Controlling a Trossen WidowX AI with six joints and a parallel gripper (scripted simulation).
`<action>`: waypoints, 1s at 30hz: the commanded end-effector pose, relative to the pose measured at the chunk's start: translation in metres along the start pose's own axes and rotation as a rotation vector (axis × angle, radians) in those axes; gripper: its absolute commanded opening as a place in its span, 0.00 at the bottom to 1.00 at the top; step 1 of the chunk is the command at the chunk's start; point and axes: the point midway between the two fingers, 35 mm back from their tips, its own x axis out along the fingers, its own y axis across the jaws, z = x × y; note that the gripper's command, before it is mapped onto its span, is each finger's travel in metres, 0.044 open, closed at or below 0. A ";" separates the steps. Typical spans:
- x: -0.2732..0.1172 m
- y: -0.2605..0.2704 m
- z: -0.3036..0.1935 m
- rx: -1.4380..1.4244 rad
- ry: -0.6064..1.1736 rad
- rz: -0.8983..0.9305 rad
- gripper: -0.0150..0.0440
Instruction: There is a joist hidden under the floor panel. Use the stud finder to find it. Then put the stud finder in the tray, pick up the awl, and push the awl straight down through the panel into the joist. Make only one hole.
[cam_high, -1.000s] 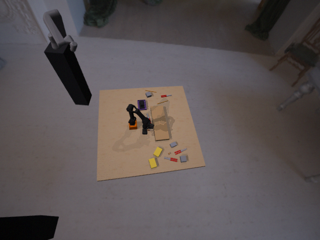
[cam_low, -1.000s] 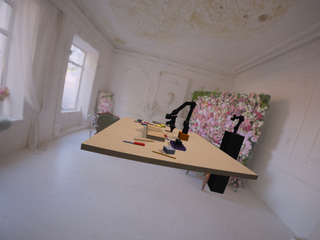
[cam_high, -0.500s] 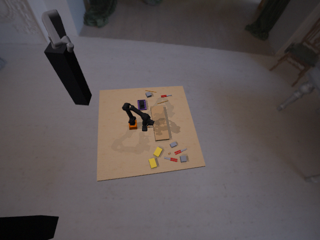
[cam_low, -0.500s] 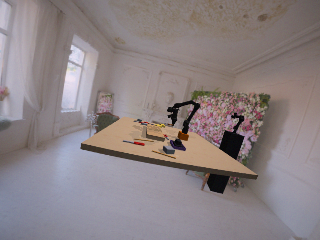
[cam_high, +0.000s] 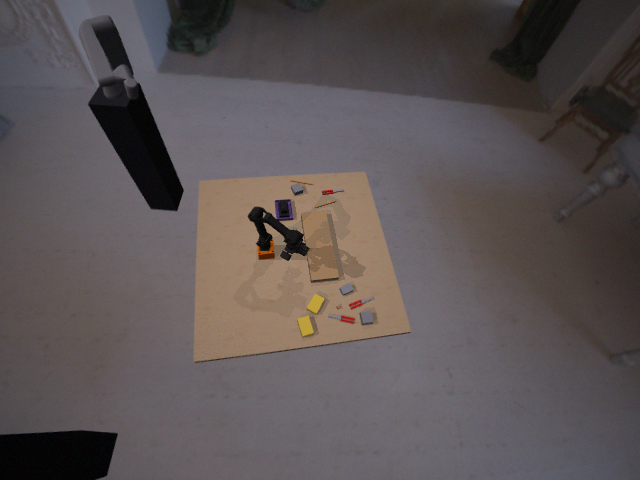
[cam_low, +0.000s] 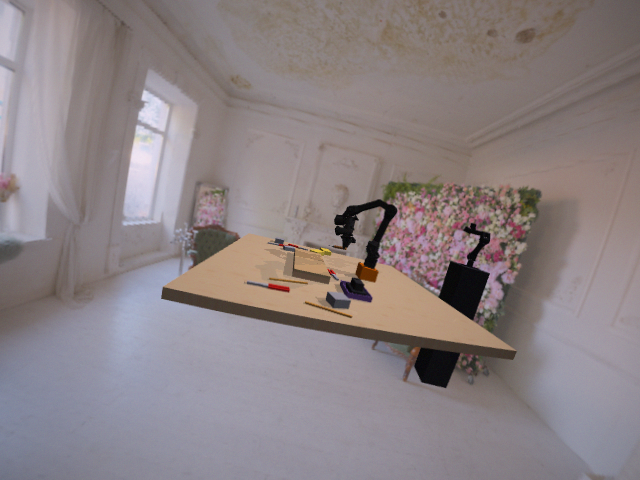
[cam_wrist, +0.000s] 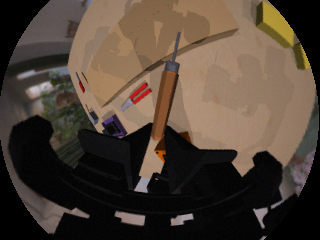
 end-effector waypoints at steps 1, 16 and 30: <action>-0.006 0.013 0.004 0.189 0.029 0.135 0.25; -0.048 0.051 0.035 0.880 0.261 0.621 0.25; -0.104 0.056 0.075 1.393 0.615 1.011 0.25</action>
